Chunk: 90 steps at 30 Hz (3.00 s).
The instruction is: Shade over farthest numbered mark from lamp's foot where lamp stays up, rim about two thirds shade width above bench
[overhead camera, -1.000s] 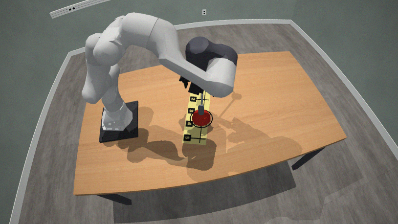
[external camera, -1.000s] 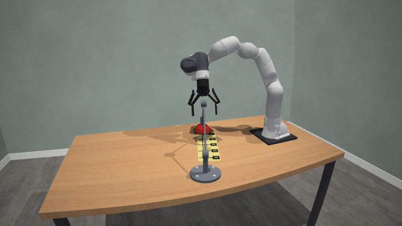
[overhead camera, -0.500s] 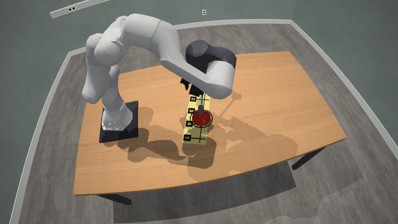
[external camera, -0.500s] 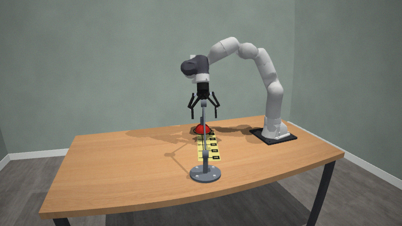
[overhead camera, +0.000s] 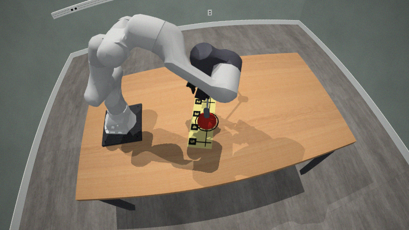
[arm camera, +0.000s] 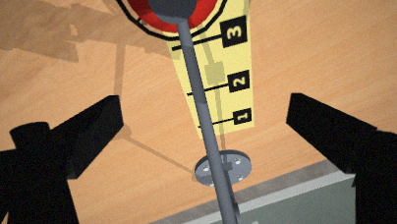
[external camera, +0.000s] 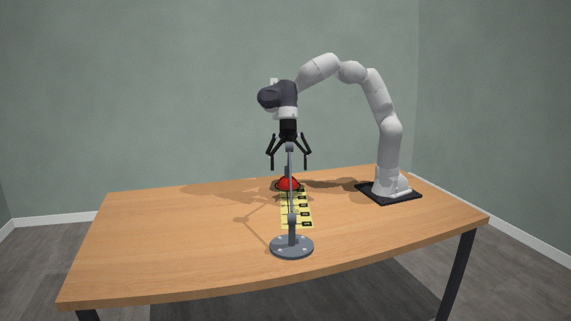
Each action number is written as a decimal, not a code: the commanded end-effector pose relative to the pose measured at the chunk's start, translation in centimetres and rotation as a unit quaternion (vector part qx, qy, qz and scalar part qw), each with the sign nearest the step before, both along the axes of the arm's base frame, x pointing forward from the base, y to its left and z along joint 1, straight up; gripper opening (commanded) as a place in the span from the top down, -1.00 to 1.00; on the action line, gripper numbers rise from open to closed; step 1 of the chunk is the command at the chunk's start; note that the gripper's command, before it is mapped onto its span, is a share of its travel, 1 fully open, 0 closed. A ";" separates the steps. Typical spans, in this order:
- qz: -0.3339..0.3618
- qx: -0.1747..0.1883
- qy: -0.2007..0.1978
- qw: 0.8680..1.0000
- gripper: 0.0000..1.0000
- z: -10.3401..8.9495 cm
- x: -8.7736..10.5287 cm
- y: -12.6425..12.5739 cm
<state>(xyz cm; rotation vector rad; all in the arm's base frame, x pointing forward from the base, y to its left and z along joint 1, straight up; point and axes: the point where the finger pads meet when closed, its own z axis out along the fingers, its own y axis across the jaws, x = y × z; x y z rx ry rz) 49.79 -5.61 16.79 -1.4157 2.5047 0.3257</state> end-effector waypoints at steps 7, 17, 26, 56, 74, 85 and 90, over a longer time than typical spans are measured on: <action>0.111 -0.004 -0.041 0.993 -1.00 -0.1 0.1 -0.3; 0.060 -0.002 -0.023 0.998 0.80 0.0 0.1 -0.2; -0.001 -0.001 -0.002 1.000 0.80 0.0 0.1 0.0; 0.090 -0.003 -0.033 0.995 0.80 -1.1 -0.9 -3.4; 0.069 0.000 -0.027 0.997 0.80 -2.4 -1.7 -6.0; 0.060 0.001 -0.024 0.998 0.80 -2.7 -1.8 -6.4; 0.060 0.001 -0.024 0.998 0.80 -2.7 -1.8 -6.4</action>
